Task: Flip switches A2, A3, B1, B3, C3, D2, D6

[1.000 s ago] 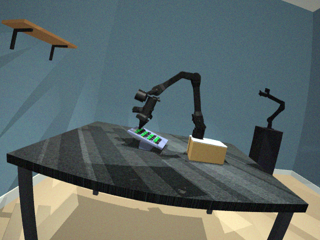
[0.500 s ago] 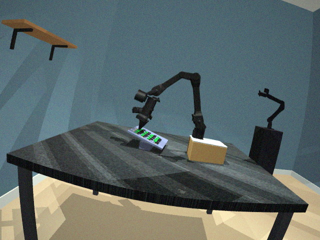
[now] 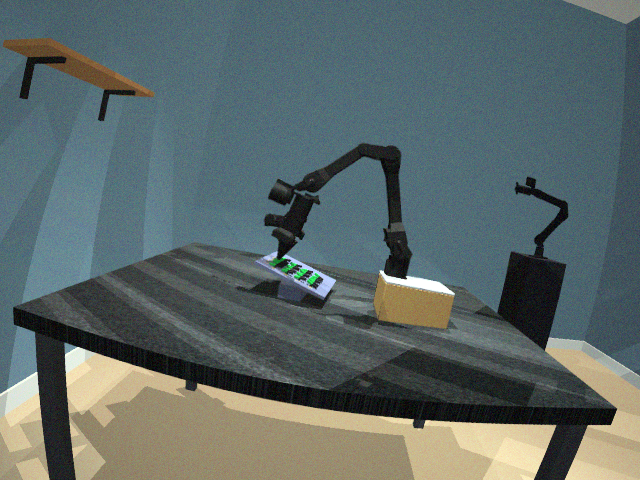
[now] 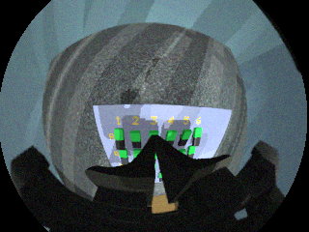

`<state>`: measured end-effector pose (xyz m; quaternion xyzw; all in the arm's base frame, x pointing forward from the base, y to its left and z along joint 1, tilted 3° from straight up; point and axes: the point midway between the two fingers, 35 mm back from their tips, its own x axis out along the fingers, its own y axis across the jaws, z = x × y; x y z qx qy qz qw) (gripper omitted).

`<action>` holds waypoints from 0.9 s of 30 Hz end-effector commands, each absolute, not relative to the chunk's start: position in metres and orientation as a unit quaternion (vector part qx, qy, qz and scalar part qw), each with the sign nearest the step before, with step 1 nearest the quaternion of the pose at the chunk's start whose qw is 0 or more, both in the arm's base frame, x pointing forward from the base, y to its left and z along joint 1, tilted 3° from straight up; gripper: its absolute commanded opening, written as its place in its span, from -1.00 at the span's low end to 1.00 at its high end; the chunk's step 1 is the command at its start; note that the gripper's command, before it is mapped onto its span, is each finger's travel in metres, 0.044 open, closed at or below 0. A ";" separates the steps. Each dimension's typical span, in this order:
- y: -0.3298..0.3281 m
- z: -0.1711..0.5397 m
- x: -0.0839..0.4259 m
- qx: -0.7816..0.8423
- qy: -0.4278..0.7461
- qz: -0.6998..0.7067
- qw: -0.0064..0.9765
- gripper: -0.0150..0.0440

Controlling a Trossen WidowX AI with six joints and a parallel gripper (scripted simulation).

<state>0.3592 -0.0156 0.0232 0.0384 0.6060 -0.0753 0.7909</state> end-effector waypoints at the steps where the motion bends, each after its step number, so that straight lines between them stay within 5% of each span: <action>1: -0.015 0.022 0.359 0.038 0.606 -0.073 0.791 -0.49; 27: -0.016 0.019 0.360 0.038 0.606 -0.073 0.791 -0.49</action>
